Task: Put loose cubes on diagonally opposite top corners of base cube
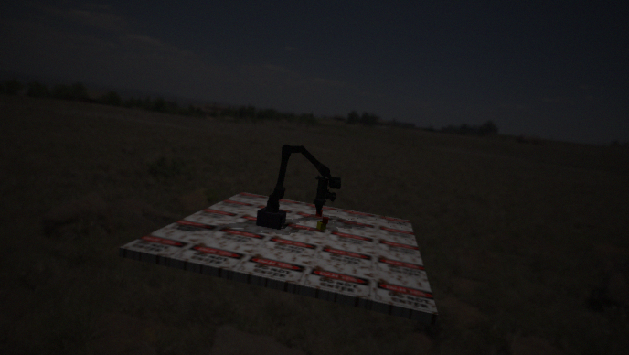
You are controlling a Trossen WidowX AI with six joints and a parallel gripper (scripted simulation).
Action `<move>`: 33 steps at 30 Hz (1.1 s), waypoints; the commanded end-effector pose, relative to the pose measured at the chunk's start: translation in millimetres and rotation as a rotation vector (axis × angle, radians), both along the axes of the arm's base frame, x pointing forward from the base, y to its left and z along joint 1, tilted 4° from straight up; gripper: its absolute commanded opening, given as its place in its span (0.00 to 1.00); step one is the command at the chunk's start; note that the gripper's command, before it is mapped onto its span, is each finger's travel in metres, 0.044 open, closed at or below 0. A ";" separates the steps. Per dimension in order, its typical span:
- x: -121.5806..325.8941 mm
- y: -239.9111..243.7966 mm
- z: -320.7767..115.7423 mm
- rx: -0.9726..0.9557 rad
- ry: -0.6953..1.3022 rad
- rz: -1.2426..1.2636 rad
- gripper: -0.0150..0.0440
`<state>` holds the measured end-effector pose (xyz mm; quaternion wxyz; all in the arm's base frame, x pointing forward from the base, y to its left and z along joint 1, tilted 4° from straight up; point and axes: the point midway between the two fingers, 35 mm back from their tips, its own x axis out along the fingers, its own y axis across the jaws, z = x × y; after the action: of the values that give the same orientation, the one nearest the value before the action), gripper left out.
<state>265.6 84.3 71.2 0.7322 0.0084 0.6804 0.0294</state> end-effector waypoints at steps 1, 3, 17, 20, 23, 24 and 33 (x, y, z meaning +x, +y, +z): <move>0.4 -0.2 -3.7 -0.003 -0.001 0.005 0.43; 0.4 -0.2 -3.7 -0.003 -0.001 0.005 0.43; 3.8 1.6 -27.9 -0.003 -0.001 0.003 0.43; 4.1 1.8 -32.1 -0.003 -0.001 0.003 0.43; 4.1 1.8 -32.1 -0.003 -0.001 0.003 0.43; 4.1 1.8 -32.1 -0.003 -0.001 0.003 0.43; 4.2 1.9 -33.5 -0.003 -0.001 0.002 0.43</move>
<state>269.6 86.6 38.5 0.7322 0.0072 0.6804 0.0308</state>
